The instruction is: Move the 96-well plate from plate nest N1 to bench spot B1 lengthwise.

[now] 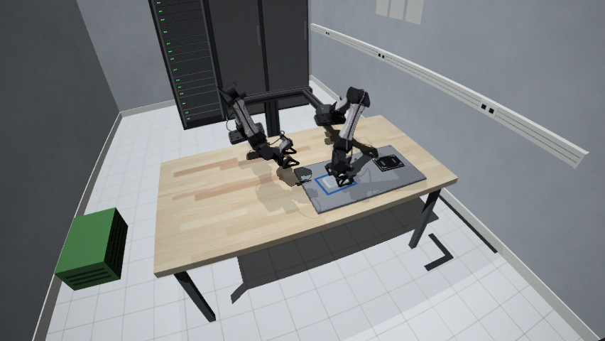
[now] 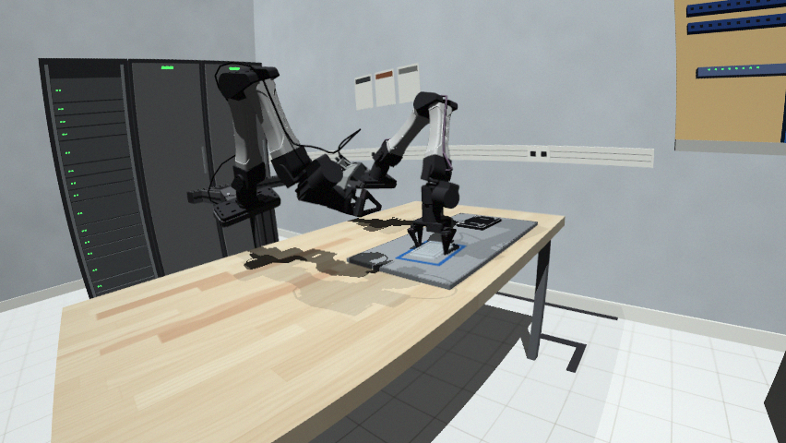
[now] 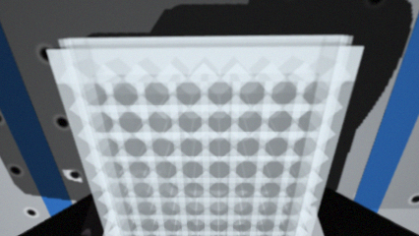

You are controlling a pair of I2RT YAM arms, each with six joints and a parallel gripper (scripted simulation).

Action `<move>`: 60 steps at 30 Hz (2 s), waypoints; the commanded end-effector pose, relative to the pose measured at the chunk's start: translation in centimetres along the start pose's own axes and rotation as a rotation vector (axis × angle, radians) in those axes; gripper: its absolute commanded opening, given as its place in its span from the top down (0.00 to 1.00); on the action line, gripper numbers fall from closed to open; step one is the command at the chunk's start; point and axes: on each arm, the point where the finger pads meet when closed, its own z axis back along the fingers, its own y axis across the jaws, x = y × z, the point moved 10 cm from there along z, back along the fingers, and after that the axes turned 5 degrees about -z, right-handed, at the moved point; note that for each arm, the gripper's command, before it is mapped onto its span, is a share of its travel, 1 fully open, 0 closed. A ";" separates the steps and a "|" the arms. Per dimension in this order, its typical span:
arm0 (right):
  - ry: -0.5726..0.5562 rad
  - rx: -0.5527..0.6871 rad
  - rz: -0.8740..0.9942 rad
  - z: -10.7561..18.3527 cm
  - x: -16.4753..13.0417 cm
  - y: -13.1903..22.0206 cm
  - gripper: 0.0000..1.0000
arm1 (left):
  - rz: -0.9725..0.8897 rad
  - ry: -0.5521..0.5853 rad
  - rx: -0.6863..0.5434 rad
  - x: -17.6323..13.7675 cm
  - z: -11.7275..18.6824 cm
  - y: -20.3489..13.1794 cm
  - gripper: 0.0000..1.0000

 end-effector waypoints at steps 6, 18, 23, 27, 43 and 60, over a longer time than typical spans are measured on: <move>-0.027 -0.027 0.046 0.6 1.3 -1.0 0.00 | 0.010 0.004 -0.031 -0.1 4.1 0.0 0.00; -0.039 -0.028 0.061 1.2 1.6 -1.0 0.00 | -0.125 -0.054 -0.061 -0.2 8.8 -0.1 0.00; -0.056 -0.033 0.109 2.1 2.4 -1.0 0.00 | -0.437 -0.182 -0.137 -1.1 9.8 1.2 0.00; -0.064 -0.027 0.146 2.8 2.8 -0.8 0.00 | -0.653 -0.255 -0.183 -2.1 10.4 2.7 0.00; -0.069 -0.004 0.259 4.7 3.8 0.4 0.00 | -1.185 -0.418 -0.271 -3.4 11.6 7.6 0.00; -0.063 -0.001 0.285 5.2 3.9 0.7 0.00 | -1.196 -0.410 -0.252 -3.2 11.4 8.2 0.00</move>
